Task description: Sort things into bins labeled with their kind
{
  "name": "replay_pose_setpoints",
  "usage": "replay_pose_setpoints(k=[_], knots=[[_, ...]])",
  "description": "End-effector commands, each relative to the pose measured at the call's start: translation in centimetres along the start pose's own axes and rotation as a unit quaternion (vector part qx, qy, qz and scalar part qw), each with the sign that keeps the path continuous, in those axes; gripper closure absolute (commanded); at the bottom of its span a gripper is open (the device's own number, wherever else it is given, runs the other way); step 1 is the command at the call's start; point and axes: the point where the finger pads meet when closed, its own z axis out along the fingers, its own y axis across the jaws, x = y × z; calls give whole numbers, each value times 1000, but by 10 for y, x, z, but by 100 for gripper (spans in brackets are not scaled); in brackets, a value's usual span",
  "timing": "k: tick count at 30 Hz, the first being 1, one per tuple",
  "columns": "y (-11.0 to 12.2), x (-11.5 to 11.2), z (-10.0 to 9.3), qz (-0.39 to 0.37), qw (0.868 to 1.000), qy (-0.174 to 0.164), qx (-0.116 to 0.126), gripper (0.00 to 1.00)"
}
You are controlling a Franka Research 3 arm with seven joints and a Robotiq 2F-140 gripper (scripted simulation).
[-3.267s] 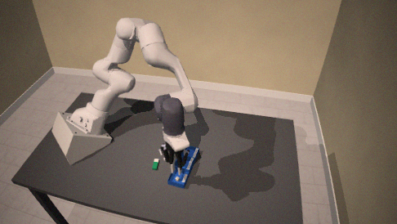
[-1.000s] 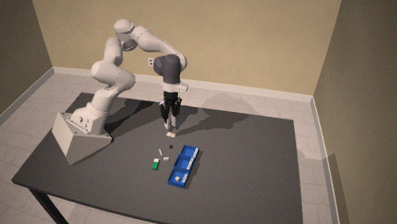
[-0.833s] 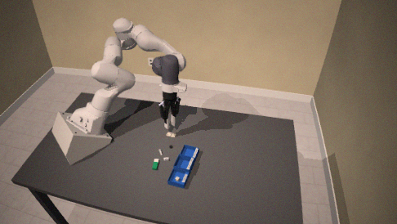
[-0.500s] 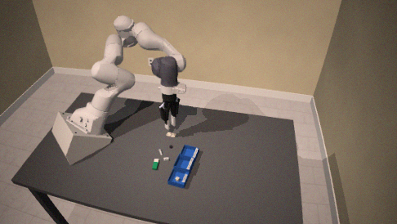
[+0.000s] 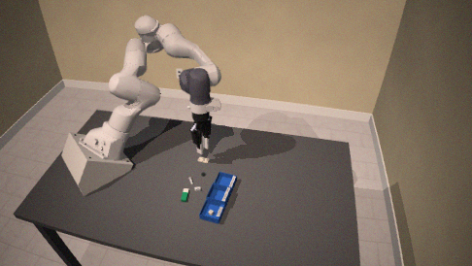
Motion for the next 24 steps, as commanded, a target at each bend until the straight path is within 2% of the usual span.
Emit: replay_pose_setpoints(k=[1,11,24], knots=[[3,1,0,-78,997,1,4,75],[3,1,0,-147,989,2,7,75],[3,1,0,-147,989,2,7,75]])
